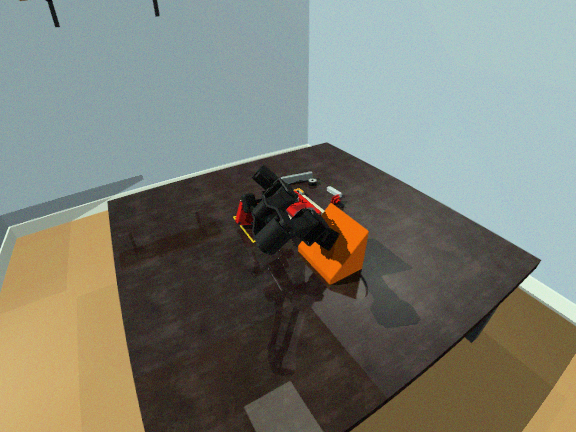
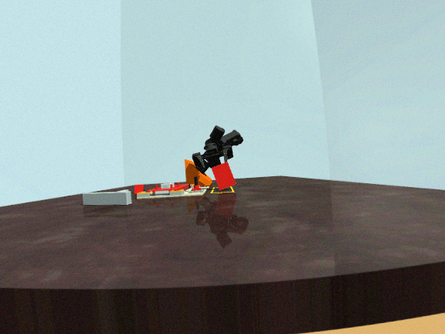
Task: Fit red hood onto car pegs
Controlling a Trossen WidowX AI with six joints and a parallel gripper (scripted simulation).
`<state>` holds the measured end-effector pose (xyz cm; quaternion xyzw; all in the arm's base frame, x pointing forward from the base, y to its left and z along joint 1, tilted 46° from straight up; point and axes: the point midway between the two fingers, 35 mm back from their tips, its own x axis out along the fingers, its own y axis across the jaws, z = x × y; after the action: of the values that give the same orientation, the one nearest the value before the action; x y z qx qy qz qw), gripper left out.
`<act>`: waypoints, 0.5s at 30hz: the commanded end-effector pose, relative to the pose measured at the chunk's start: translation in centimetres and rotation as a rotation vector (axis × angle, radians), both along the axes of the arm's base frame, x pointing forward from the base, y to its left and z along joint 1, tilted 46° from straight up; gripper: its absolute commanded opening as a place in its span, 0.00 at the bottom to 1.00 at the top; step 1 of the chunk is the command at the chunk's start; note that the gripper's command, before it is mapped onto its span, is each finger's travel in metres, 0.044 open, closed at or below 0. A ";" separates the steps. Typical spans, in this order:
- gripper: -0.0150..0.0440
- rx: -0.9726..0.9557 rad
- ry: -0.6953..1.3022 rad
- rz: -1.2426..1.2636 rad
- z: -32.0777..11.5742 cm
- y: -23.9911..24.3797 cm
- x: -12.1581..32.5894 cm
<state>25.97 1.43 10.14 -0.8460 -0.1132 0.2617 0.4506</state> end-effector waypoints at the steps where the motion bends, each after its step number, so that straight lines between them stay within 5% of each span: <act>1: 1.00 -0.056 -0.037 0.027 1.0 -0.9 -1.3; 15: 1.00 -0.096 -0.062 0.046 1.6 -1.6 -2.8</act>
<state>23.18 -0.13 11.92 -0.8731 -0.1363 0.2481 0.3969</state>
